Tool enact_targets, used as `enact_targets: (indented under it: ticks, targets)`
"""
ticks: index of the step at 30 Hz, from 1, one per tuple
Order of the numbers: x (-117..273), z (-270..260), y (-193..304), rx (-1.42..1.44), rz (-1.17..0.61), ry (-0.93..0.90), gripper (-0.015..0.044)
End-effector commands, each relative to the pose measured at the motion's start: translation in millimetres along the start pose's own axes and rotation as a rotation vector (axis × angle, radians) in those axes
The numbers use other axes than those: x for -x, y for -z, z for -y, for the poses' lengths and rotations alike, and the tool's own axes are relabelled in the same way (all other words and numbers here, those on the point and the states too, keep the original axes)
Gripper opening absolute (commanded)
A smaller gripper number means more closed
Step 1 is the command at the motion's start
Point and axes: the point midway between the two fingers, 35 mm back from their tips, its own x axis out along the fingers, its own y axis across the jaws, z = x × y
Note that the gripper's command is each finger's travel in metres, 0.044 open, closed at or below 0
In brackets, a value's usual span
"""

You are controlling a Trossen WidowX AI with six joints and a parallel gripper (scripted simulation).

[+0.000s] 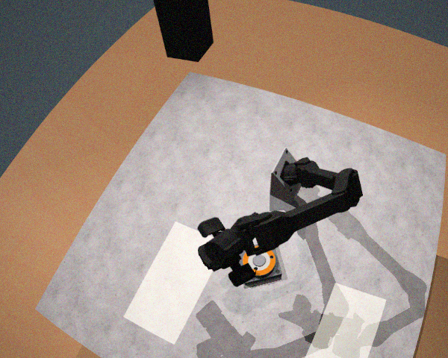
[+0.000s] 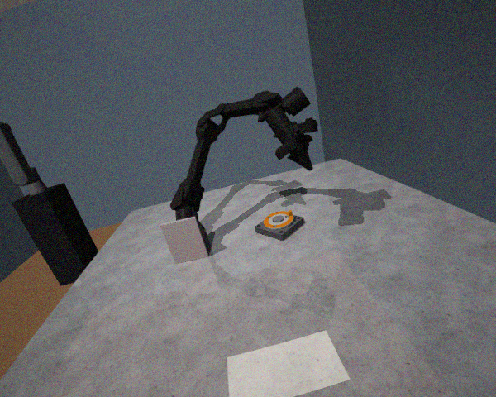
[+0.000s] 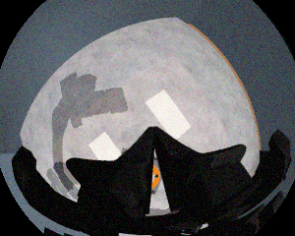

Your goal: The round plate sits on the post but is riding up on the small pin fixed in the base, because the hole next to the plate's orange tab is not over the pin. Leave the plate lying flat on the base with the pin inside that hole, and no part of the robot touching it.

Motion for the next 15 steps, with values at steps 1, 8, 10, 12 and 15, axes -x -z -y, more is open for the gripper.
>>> enact_targets:
  ticks: [1, 8, 10, 12, 15]
  targets:
    - [-33, -17, 53, 0.237, -0.219, -0.081, 0.0000]
    - [-57, -40, 116, 0.539, -0.444, -0.256, 0.0000]
    - [-58, -39, 117, 0.544, -0.447, -0.259, 0.0000]
    - [-58, -39, 117, 0.544, -0.447, -0.259, 0.0000]
    - [-58, -38, 116, 0.544, -0.447, -0.259, 0.0000]
